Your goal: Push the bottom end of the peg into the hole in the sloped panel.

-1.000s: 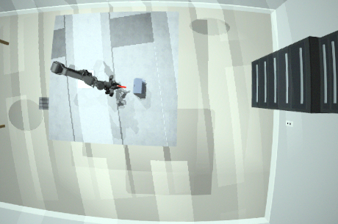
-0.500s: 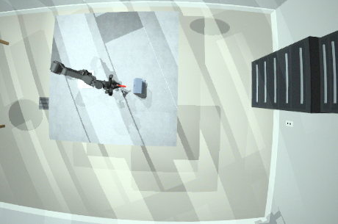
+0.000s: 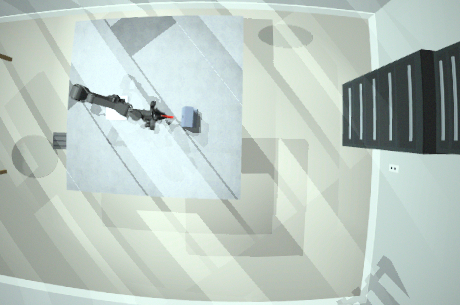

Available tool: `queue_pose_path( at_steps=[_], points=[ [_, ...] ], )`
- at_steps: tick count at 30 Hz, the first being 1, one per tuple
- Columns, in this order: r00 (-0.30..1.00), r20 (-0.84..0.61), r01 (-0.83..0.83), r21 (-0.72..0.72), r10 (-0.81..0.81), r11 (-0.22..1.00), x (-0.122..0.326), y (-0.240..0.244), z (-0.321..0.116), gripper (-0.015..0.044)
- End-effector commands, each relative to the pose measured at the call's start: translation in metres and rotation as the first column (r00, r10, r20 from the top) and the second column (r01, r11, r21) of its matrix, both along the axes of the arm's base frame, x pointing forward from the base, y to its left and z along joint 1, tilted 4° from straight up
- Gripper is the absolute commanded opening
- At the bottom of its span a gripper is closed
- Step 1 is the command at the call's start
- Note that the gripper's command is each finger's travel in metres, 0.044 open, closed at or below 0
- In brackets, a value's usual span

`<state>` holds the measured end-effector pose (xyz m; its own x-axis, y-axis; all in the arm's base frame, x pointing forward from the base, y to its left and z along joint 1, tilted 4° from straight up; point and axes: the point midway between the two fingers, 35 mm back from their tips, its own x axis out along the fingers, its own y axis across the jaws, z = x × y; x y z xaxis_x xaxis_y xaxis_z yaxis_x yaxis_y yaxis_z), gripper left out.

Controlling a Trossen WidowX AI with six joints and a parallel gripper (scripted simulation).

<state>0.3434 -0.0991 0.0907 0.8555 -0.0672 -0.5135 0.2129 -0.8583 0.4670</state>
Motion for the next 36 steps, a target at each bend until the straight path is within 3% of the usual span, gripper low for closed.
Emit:
queue_pose_path(
  at_steps=[1, 36],
  points=[
    [1.000, 0.009, 0.002, 0.003, -0.002, 1.000, 0.004, 0.000, -0.002, 0.0000],
    [0.997, 0.080, -0.009, 0.009, 0.009, 1.000, 0.026, 0.007, -0.014, 0.0000]
  ],
)
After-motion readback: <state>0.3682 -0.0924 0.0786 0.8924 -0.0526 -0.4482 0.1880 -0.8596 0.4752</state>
